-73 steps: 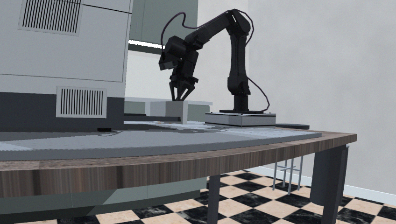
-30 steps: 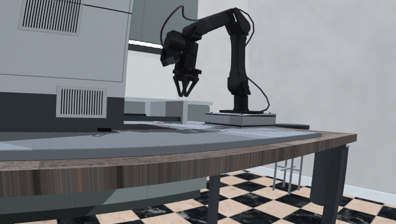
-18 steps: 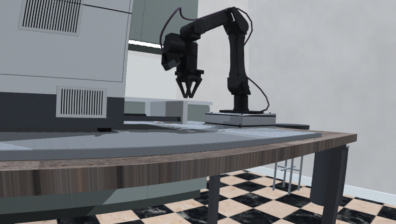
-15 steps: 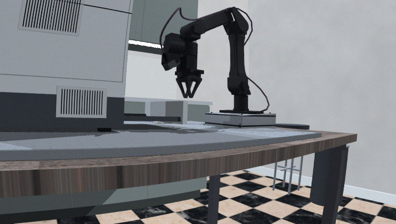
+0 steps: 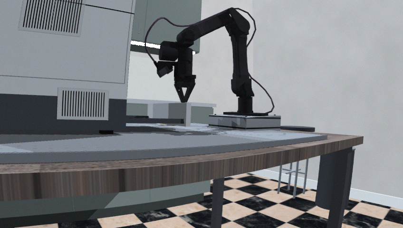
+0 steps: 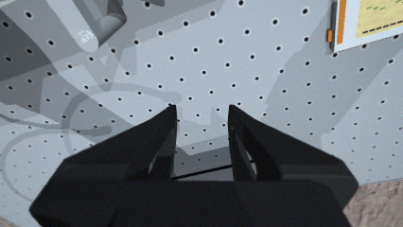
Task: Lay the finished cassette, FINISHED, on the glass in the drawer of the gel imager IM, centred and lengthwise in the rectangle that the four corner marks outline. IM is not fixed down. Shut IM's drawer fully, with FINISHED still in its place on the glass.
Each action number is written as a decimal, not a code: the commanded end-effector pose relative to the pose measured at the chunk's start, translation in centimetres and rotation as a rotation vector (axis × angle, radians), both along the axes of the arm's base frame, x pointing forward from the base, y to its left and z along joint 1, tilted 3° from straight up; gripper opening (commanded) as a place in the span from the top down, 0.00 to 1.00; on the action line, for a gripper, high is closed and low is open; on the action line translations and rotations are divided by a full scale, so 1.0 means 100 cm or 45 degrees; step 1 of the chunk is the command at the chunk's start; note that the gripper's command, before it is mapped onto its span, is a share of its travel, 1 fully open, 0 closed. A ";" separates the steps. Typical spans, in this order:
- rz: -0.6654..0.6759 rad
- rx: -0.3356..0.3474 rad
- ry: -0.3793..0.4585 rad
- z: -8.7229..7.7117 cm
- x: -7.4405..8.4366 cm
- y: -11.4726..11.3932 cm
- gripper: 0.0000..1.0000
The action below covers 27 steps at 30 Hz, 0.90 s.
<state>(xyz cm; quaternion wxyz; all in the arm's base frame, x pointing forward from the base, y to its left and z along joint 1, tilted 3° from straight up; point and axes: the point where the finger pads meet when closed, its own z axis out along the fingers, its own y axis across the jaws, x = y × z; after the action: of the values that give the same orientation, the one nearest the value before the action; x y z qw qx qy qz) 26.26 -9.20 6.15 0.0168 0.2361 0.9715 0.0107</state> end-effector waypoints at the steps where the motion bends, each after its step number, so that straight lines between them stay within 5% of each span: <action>1: -0.183 -0.003 -0.060 0.005 0.012 -0.021 0.65; 27: -1.117 0.046 -0.018 -0.015 -0.011 -0.128 0.65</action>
<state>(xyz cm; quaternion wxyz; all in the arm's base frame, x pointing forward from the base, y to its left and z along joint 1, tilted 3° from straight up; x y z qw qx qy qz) 24.58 -20.75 3.94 0.0132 0.5895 0.8074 0.0188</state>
